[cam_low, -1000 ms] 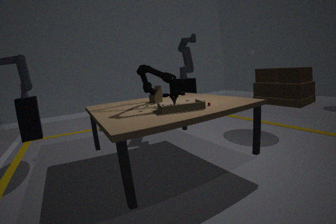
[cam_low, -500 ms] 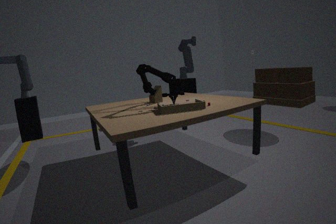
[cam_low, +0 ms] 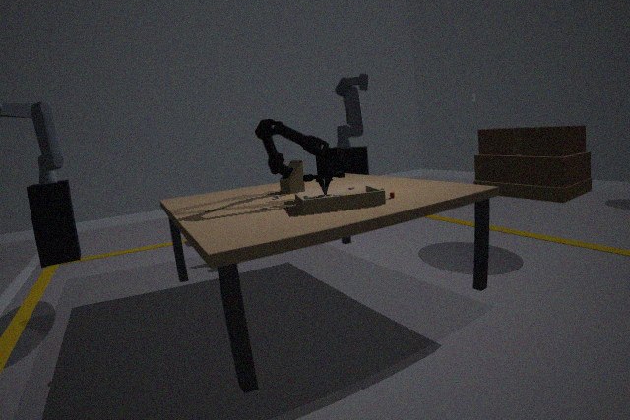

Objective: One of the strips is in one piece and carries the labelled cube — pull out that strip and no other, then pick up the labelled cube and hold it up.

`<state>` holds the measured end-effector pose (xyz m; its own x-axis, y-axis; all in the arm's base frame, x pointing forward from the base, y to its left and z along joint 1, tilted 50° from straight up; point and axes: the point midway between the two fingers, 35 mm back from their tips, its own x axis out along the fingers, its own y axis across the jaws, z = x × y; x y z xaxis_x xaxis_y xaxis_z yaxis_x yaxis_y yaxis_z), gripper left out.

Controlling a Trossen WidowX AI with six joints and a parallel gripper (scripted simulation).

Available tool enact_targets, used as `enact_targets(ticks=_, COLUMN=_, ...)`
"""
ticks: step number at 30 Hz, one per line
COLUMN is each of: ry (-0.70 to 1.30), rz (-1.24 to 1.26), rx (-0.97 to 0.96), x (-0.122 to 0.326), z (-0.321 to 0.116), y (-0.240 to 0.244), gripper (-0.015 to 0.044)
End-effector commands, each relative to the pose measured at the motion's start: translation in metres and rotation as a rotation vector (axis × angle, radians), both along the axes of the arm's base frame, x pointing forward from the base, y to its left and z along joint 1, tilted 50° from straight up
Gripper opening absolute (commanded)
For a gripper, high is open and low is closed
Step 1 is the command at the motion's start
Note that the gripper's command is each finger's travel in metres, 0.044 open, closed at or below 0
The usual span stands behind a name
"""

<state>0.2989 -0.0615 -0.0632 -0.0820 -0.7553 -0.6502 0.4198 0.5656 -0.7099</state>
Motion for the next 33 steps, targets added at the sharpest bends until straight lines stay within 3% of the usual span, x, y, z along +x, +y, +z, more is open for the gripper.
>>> enact_targets(ticks=1, ry=0.017, rz=-0.015, rx=0.006, x=-0.013, z=-0.004, y=-0.001, gripper=0.0)
enact_targets(ticks=33, ry=0.019, rz=-0.015, rx=0.007, x=-0.057, z=-0.017, y=0.016, gripper=0.0)
